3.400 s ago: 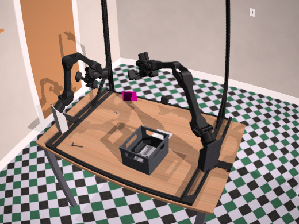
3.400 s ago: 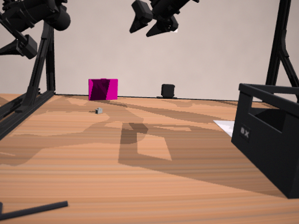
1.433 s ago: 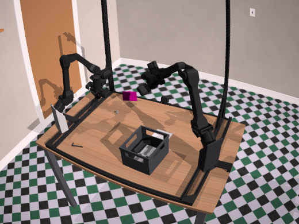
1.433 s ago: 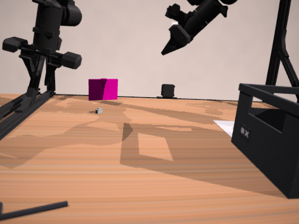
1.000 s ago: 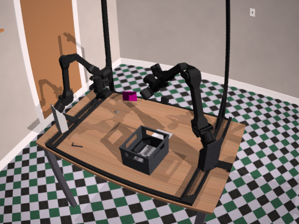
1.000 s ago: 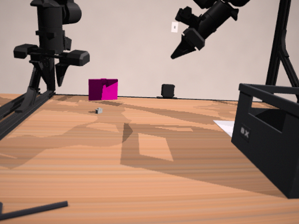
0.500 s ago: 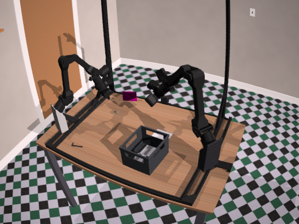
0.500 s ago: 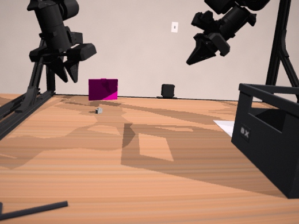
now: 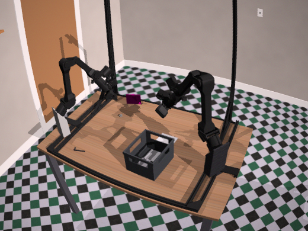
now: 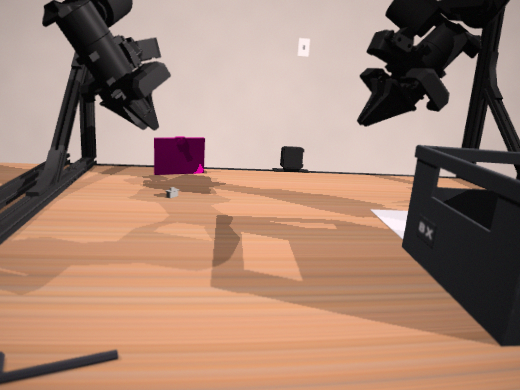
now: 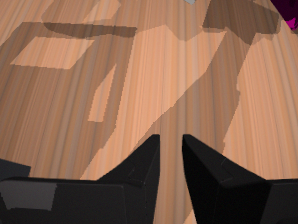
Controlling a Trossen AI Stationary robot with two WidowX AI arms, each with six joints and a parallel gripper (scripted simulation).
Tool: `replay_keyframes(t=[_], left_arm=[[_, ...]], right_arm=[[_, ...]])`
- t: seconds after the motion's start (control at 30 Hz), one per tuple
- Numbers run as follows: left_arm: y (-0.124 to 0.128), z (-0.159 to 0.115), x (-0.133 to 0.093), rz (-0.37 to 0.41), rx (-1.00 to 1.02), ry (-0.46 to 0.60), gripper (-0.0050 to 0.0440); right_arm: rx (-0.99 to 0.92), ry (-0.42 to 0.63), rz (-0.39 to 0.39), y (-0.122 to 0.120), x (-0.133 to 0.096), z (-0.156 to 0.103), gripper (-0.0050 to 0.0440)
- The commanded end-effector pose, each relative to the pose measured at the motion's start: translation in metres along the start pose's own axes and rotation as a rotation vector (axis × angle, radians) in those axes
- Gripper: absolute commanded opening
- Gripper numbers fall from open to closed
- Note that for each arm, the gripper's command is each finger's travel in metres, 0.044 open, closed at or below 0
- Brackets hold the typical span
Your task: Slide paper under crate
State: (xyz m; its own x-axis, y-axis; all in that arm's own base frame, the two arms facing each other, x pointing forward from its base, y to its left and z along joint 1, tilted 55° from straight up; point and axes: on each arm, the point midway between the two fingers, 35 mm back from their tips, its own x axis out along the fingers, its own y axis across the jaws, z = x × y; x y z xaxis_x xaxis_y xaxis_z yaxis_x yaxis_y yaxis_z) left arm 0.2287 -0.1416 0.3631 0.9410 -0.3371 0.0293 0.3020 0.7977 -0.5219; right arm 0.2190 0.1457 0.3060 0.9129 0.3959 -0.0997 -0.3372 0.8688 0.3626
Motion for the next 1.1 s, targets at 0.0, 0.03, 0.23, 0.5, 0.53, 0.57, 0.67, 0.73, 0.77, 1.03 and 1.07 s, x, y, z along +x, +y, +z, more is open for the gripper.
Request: replay_keyframes(t=[0.0,0.03,0.23,0.5,0.53,0.57,0.67,0.73,0.77,1.03,1.07], left_arm=[[0.012,-0.010,-0.006,0.027,-0.025,-0.012,0.0060],[0.016,-0.013,-0.007,0.036,-0.032,-0.015,0.0060],[0.032,-0.026,-0.014,0.079,-0.062,-0.029,0.0060],[0.034,-0.030,-0.010,0.100,0.047,0.011,0.0060],[0.034,-0.030,-0.010,0.100,0.047,0.011,0.0060],[0.035,-0.032,-0.008,0.107,0.091,0.028,0.0060],[0.036,-0.036,-0.004,0.123,0.222,0.081,0.0060],[0.037,-0.039,-0.002,0.131,0.308,0.118,0.0060],[0.038,-0.040,0.000,0.134,0.350,0.136,0.0060],[0.043,-0.050,0.007,0.137,0.683,0.296,0.0060],[0.043,-0.050,0.007,0.137,0.683,0.296,0.0060]], right_arm=[[0.088,-0.061,-0.030,-0.005,-0.003,0.008,0.0150],[0.114,-0.079,-0.039,-0.006,-0.004,0.010,0.0150],[0.239,-0.162,-0.078,-0.014,-0.008,0.021,0.0150],[0.246,-0.168,-0.082,-0.014,-0.008,0.022,0.0150],[0.246,-0.168,-0.082,-0.014,-0.008,0.022,0.0150],[0.245,-0.169,-0.083,-0.015,-0.008,0.022,0.0150],[0.242,-0.170,-0.084,-0.015,-0.008,0.022,0.0150],[0.241,-0.170,-0.085,-0.015,-0.008,0.023,0.0150],[0.240,-0.170,-0.086,-0.015,-0.008,0.023,0.0150],[0.238,-0.171,-0.087,-0.016,-0.008,0.023,0.0150],[0.238,-0.171,-0.087,-0.016,-0.008,0.023,0.0150]])
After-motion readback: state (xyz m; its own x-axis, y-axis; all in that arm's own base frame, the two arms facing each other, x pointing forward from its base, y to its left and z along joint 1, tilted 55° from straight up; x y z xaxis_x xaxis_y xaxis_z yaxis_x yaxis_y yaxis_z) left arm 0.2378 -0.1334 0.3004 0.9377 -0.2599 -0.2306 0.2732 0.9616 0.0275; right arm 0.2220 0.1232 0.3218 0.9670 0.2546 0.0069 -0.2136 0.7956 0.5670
